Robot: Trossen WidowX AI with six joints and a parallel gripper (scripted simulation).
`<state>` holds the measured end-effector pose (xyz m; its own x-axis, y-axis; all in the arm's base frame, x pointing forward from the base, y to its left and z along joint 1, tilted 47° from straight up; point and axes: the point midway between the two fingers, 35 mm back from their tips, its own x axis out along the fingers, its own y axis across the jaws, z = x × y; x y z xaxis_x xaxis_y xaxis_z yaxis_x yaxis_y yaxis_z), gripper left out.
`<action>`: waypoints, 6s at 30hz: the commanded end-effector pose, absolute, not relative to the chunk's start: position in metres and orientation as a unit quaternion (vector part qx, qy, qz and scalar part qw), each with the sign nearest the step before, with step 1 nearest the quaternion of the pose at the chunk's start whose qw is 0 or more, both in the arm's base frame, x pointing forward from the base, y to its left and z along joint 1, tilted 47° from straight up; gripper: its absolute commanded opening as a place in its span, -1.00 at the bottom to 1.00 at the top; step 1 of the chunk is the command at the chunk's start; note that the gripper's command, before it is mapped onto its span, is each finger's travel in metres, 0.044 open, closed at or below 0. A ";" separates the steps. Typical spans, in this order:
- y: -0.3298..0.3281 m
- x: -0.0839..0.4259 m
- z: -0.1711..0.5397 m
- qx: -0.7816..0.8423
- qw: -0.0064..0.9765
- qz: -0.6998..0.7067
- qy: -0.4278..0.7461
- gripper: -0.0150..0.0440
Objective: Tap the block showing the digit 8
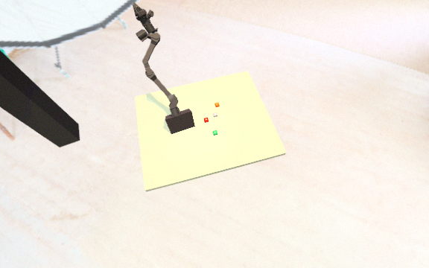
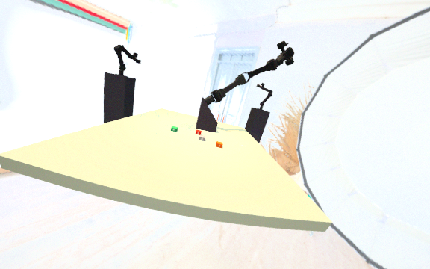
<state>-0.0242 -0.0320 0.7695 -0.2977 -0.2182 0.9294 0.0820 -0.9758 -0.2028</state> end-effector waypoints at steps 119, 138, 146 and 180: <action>-0.073 0.260 -0.145 -0.311 -0.648 -0.237 -0.653 0.60; -0.035 0.259 -0.179 -0.313 -0.647 -0.239 -0.653 -0.42; -0.033 0.259 -0.181 -0.313 -0.647 -0.239 -0.653 -0.42; -0.030 0.271 -0.160 -0.310 -0.648 -0.235 -0.654 -0.16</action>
